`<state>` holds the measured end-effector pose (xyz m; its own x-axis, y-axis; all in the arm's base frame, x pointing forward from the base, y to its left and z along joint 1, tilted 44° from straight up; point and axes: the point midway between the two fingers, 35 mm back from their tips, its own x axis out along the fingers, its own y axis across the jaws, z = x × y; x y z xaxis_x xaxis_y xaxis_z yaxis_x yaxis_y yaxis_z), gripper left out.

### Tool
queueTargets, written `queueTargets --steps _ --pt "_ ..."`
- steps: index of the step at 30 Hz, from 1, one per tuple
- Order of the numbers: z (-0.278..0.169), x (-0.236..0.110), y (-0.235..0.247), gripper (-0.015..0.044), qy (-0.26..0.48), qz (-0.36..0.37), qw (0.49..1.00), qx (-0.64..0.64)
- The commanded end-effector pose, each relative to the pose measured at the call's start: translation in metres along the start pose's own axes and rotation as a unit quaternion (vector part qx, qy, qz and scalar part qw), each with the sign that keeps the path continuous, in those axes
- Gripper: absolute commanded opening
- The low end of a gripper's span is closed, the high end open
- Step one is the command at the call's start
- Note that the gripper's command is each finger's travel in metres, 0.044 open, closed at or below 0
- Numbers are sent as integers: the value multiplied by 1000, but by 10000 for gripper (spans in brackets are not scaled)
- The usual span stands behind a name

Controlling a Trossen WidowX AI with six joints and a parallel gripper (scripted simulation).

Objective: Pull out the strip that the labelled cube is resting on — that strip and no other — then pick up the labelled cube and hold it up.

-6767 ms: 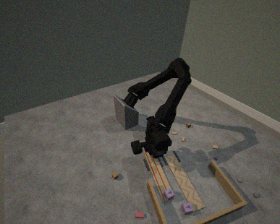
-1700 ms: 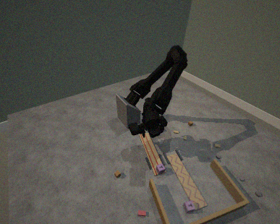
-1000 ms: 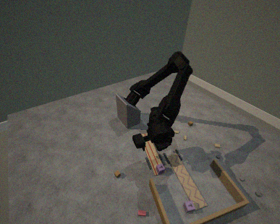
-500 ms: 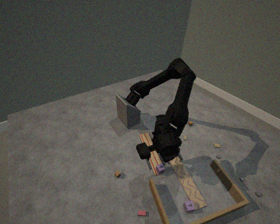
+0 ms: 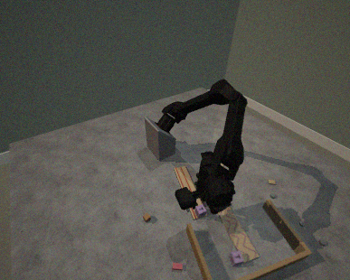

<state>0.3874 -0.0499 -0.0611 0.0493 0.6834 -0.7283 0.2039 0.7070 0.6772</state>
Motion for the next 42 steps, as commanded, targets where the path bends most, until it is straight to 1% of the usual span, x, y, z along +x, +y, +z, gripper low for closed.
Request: queueTargets --steps 1,28,39,42 --pt "1 8 1 250 3 2 1000 1" --pt "-1 52 1 250 3 3 1000 1" --pt "-1 53 1 250 3 3 1000 1" --pt "1 51 1 171 0 1 1000 -2"
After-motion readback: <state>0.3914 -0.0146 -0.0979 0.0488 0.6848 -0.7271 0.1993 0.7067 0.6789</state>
